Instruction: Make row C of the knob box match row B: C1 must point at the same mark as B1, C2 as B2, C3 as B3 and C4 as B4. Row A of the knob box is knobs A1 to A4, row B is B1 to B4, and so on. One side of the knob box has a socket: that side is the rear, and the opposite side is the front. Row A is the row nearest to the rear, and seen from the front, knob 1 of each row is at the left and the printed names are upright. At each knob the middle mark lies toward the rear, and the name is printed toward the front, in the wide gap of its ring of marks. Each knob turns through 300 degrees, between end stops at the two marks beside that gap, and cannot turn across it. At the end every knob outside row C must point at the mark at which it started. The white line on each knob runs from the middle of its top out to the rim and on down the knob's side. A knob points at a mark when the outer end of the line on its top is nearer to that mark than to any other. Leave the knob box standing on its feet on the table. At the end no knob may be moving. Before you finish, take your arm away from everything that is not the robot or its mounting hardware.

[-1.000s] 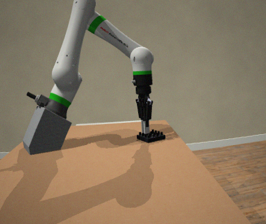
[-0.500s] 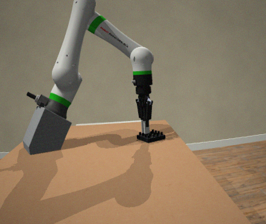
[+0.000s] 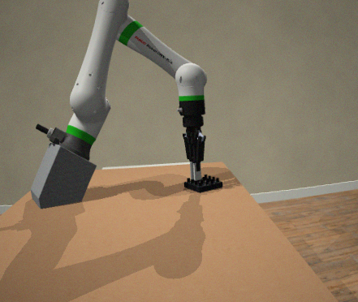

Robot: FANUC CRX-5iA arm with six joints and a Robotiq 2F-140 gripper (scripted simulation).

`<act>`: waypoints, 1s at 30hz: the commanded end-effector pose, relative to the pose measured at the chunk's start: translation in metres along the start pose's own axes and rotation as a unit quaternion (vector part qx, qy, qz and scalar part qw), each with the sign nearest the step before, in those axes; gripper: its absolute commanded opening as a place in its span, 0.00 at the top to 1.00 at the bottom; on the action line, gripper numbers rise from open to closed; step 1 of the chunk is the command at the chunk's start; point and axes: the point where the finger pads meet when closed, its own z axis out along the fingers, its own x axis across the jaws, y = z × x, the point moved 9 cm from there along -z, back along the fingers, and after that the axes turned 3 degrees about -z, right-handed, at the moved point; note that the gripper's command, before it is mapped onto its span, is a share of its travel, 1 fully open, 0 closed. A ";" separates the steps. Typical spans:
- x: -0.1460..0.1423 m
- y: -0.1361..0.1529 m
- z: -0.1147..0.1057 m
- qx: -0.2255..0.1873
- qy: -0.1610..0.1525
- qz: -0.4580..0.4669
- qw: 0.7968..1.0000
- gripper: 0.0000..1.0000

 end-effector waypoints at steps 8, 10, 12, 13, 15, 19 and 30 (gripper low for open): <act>0.000 0.000 0.000 0.000 0.000 0.000 1.000 0.88; 0.000 0.000 0.000 0.000 0.000 0.000 1.000 0.88; 0.000 0.000 0.001 0.000 0.000 0.000 1.000 0.88; 0.000 0.000 0.002 0.000 0.000 0.000 1.000 0.88; 0.000 0.000 0.003 0.000 0.000 0.000 1.000 0.88; 0.000 0.000 0.006 0.000 0.000 0.000 1.000 0.88; 0.000 0.000 0.013 0.000 0.000 0.000 1.000 0.88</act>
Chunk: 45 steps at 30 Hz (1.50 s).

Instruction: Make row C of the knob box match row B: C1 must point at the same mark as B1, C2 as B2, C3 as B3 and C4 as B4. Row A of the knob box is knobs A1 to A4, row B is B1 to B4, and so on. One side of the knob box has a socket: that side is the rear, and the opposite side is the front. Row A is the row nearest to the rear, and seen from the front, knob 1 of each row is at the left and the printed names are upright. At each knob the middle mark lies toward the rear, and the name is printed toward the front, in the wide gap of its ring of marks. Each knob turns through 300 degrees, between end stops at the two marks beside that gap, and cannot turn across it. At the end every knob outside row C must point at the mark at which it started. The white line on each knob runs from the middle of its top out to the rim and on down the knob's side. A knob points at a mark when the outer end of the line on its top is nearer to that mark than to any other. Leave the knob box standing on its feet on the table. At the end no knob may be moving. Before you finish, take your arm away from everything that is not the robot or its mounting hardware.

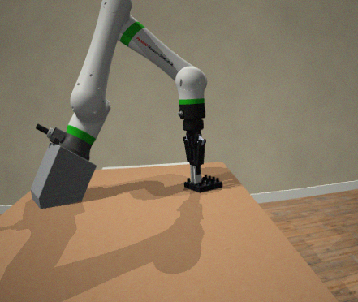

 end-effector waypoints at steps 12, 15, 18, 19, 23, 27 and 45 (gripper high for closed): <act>0.000 0.000 0.002 0.000 0.000 0.000 1.000 0.88; 0.000 0.000 0.002 0.000 0.000 0.000 1.000 0.88; 0.000 0.000 0.002 0.000 0.000 0.000 1.000 0.88; 0.000 0.000 0.002 0.000 0.000 0.000 1.000 0.88; 0.000 0.000 0.002 0.000 0.000 0.000 1.000 0.88; 0.000 0.000 0.002 0.000 0.000 0.000 1.000 0.88; 0.000 0.000 0.002 0.000 0.000 0.000 1.000 0.95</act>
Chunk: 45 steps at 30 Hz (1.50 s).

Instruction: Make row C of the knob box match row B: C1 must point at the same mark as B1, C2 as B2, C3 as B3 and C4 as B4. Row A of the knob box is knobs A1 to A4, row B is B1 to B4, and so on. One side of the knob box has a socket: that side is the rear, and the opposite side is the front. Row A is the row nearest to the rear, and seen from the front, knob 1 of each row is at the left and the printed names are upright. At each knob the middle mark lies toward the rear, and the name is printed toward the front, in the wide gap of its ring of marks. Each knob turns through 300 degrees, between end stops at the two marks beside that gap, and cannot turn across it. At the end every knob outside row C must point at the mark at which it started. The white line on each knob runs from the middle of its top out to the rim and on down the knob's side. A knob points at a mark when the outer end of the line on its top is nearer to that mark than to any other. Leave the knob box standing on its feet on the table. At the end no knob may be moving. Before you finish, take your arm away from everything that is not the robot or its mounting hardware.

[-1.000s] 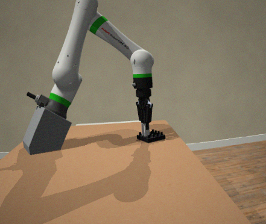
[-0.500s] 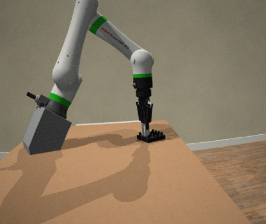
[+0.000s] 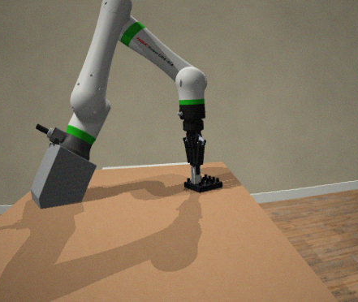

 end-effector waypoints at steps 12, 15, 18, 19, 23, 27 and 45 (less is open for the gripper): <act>0.000 0.000 0.000 0.000 0.000 0.000 1.000 0.95; 0.000 0.000 0.000 0.000 0.000 0.000 1.000 0.95; 0.000 0.000 0.000 0.000 0.000 0.000 1.000 0.95; 0.000 0.000 0.000 0.000 0.000 0.000 1.000 0.95; 0.000 0.000 0.000 0.000 0.000 0.000 1.000 0.95; 0.000 0.000 0.000 0.000 0.000 0.000 1.000 0.95; 0.000 0.000 0.000 0.000 0.000 -0.018 1.000 0.95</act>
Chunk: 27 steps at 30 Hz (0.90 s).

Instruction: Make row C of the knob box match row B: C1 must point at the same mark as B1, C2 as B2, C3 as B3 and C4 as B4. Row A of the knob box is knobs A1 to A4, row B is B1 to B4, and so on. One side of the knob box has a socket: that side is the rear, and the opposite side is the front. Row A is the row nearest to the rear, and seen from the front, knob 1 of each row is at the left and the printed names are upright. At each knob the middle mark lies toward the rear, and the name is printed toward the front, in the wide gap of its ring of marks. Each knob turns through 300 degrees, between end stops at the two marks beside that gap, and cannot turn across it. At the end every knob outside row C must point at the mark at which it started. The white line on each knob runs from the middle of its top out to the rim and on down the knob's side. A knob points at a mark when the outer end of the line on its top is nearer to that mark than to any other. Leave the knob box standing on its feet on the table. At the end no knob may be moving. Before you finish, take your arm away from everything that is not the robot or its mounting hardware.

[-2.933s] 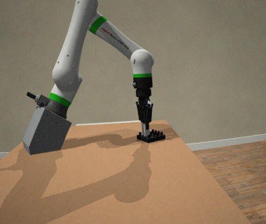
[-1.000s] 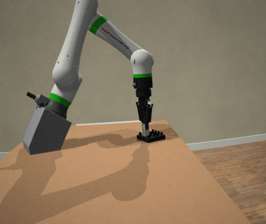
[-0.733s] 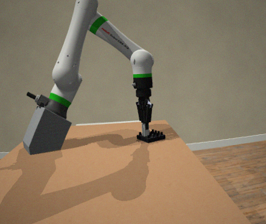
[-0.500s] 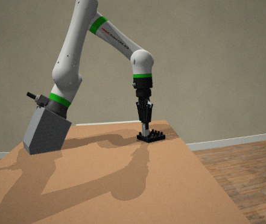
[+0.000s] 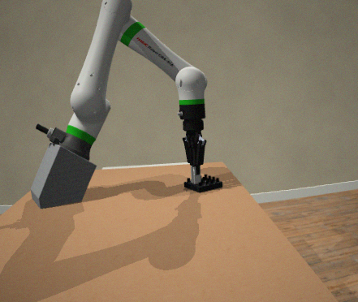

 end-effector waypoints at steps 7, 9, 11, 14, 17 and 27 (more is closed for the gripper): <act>0.000 0.000 0.000 0.000 0.000 -0.034 0.999 0.95; 0.000 0.000 0.000 0.000 0.000 -0.034 0.999 0.95; 0.000 0.000 0.000 0.000 0.000 -0.046 0.999 0.95; 0.000 0.000 0.000 0.000 0.000 -0.066 0.998 0.95; 0.000 0.000 0.000 0.000 0.000 -0.089 0.996 0.95; 0.000 0.000 0.000 0.000 0.000 -0.166 0.986 0.95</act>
